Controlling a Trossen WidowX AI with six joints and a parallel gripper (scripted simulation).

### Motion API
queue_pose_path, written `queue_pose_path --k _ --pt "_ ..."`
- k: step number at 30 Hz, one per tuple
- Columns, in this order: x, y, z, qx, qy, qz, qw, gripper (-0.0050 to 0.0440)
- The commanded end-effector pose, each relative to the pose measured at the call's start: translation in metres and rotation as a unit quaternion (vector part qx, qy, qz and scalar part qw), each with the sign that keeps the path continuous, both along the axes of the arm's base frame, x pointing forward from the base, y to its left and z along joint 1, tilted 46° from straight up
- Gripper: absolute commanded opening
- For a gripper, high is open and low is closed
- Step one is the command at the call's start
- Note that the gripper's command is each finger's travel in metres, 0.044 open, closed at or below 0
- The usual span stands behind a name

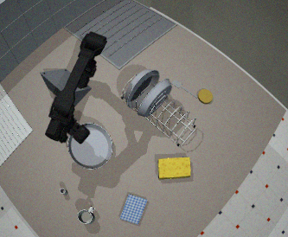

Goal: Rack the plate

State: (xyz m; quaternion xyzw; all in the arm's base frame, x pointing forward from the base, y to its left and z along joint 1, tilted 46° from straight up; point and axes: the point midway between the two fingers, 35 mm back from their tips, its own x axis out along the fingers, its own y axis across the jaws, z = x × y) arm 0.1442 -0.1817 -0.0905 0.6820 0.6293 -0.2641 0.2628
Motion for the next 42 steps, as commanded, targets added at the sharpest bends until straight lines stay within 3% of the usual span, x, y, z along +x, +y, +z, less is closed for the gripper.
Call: queue_pose_path --k 1,36,42 --pt "0.004 -0.004 0.002 -0.001 0.010 0.012 1.000 0.0000" --pt "0.026 -0.022 0.019 0.001 0.076 0.082 0.994 0.0000" --pt "0.026 -0.025 0.022 -0.009 0.065 0.090 0.994 0.0000"
